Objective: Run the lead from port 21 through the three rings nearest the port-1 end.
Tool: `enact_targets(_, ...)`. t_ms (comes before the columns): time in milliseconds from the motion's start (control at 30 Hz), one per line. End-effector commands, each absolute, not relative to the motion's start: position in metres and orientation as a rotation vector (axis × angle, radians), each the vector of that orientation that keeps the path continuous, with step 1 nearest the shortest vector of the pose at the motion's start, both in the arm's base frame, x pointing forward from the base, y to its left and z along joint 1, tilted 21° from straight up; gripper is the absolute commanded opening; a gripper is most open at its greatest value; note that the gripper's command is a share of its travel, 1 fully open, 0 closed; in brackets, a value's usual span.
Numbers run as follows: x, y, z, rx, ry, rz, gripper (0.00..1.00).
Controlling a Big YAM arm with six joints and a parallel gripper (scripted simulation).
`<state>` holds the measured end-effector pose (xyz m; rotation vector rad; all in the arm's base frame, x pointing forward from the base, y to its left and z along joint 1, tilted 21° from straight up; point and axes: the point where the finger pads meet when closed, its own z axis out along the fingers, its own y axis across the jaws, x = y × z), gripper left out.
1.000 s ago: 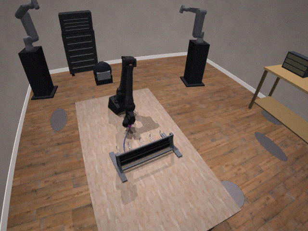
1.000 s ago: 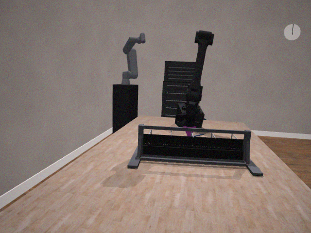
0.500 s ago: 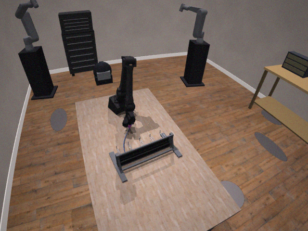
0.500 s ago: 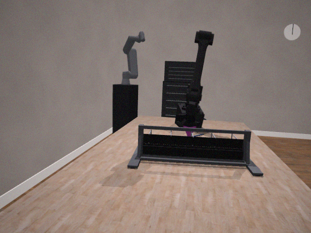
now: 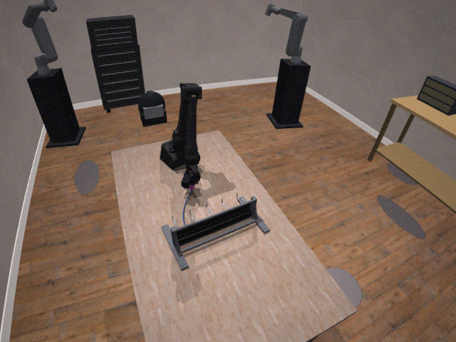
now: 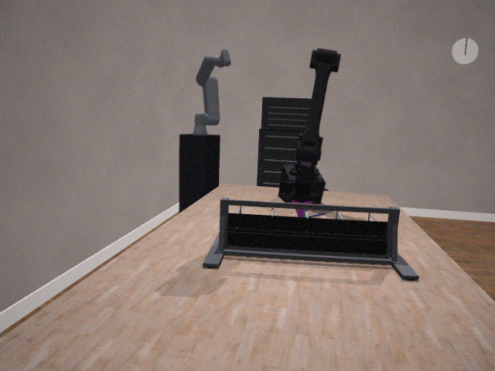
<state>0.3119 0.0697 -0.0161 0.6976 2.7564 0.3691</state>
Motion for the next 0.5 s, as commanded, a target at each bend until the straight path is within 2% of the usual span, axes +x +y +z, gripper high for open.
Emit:
enact_targets(0,0.3118,0.0715,-0.0177,0.696,2.749,0.371,0.0)
enact_targets(467,0.3121,0.0711,-0.0143,0.694,2.743,0.373,0.0)
